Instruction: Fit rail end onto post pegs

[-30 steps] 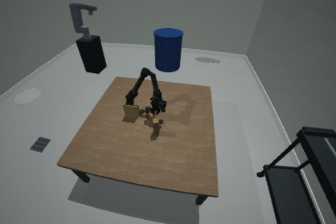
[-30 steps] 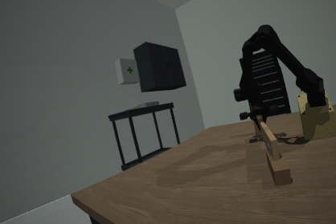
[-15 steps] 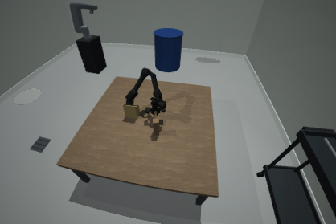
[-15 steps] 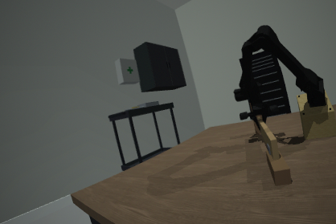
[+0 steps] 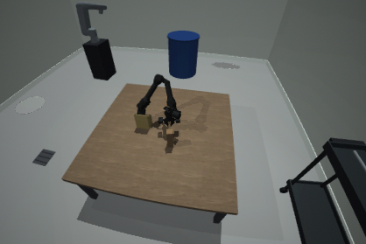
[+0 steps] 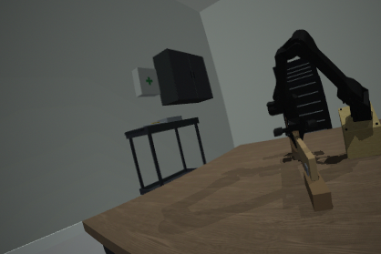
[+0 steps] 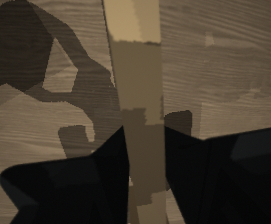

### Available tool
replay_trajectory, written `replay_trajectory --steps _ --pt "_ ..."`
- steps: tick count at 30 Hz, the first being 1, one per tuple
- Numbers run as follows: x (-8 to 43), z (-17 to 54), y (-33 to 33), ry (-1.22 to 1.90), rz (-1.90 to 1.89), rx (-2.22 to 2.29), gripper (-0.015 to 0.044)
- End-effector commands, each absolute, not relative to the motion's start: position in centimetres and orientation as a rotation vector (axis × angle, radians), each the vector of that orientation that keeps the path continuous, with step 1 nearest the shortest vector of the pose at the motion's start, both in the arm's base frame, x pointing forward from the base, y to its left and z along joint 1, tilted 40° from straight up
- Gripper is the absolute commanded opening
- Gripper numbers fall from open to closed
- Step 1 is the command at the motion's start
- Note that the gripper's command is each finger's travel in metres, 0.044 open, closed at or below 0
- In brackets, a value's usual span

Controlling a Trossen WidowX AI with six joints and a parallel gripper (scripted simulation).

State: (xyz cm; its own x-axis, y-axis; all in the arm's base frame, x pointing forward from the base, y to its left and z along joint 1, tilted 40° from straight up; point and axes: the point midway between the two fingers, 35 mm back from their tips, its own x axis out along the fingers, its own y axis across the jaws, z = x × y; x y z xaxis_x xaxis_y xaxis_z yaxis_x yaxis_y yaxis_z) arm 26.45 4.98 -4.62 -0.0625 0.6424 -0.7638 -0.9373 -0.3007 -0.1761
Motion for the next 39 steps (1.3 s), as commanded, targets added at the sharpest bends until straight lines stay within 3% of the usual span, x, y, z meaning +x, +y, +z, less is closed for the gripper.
replay_trajectory --steps 1,39 --pt "26.70 -4.60 4.63 0.440 1.650 -0.930 0.0000" --pt "27.09 -5.26 3.84 0.441 1.650 -0.931 0.0000"
